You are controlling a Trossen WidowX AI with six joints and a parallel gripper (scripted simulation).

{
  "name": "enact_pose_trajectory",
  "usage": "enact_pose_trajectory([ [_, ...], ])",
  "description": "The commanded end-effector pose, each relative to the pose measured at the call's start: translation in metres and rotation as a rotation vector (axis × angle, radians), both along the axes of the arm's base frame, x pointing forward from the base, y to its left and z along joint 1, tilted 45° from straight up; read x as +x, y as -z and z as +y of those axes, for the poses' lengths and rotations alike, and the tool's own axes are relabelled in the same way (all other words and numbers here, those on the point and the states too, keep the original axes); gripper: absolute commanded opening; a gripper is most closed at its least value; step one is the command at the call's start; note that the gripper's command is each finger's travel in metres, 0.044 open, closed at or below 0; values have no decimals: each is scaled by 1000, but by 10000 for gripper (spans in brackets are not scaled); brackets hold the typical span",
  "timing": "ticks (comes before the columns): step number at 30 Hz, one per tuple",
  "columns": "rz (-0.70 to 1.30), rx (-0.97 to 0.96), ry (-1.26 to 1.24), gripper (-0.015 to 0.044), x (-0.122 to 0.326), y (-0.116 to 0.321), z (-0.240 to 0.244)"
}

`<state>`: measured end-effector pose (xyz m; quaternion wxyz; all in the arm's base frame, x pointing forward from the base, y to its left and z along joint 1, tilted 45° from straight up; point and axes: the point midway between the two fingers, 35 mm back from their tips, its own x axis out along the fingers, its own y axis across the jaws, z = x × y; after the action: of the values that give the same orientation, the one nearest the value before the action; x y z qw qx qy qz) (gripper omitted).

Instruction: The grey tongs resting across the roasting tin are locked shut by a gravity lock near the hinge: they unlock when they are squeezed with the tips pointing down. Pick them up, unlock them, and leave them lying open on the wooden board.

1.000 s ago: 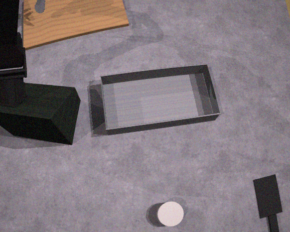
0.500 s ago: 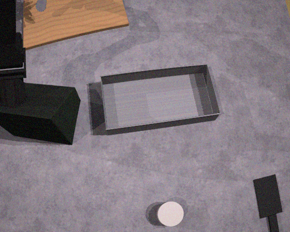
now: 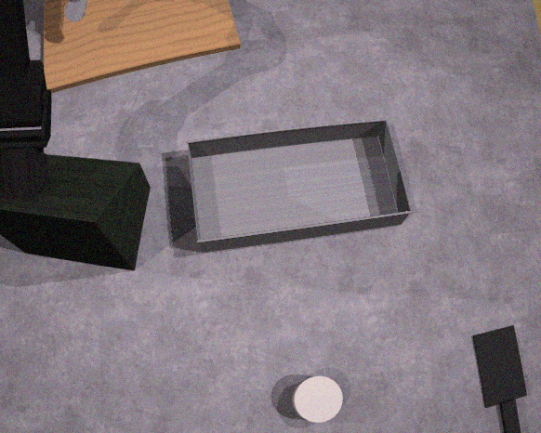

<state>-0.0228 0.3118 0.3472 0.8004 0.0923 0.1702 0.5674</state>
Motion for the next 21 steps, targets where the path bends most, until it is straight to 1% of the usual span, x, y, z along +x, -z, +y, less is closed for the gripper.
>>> enact_pose_trajectory([
  [1, 21, -67, -36, -150, 1, 1, 7],
  [11, 90, -219, -103, -150, 6, 5, 11],
  [21, 200, -373, -154, -150, 12, 10, 5],
])
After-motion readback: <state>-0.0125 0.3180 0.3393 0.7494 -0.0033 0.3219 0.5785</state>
